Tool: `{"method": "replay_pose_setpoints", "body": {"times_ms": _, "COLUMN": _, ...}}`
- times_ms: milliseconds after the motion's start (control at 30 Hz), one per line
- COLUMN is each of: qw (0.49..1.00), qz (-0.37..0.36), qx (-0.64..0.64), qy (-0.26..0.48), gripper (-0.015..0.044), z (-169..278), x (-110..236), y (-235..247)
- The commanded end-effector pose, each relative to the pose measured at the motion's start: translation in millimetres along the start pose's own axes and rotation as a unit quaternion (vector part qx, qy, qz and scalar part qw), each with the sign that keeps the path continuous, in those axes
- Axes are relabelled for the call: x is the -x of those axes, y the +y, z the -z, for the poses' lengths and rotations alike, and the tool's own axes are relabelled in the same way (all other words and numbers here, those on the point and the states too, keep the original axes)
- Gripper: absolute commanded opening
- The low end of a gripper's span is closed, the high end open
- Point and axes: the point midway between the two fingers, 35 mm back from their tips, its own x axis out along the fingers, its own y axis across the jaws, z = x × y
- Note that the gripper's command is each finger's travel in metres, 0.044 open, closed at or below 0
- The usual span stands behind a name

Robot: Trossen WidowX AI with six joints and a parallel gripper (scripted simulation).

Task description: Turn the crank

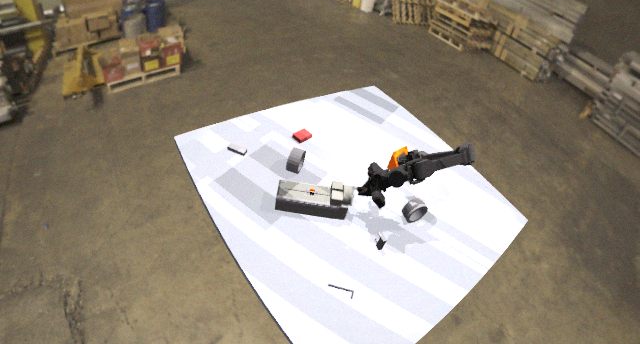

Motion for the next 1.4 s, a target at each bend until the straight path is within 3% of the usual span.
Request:
{"method": "replay_pose_setpoints", "body": {"times_ms": 0, "qw": 1.0, "qz": -0.001, "qx": 0.0, "qy": -0.002, "gripper": 0.0, "z": -0.7, "x": 0.7, "y": 1.0}}
{"method": "replay_pose_setpoints", "body": {"times_ms": 867, "qw": 1.0, "qz": 0.0, "qx": 0.0, "qy": 0.0, "gripper": 0.0, "z": -0.1, "x": 0.1, "y": 0.2}}
{"method": "replay_pose_setpoints", "body": {"times_ms": 1367, "qw": 1.0, "qz": 0.0, "qx": 0.0, "qy": 0.0, "gripper": 0.0394, "z": -0.1, "x": 0.1, "y": 0.2}}
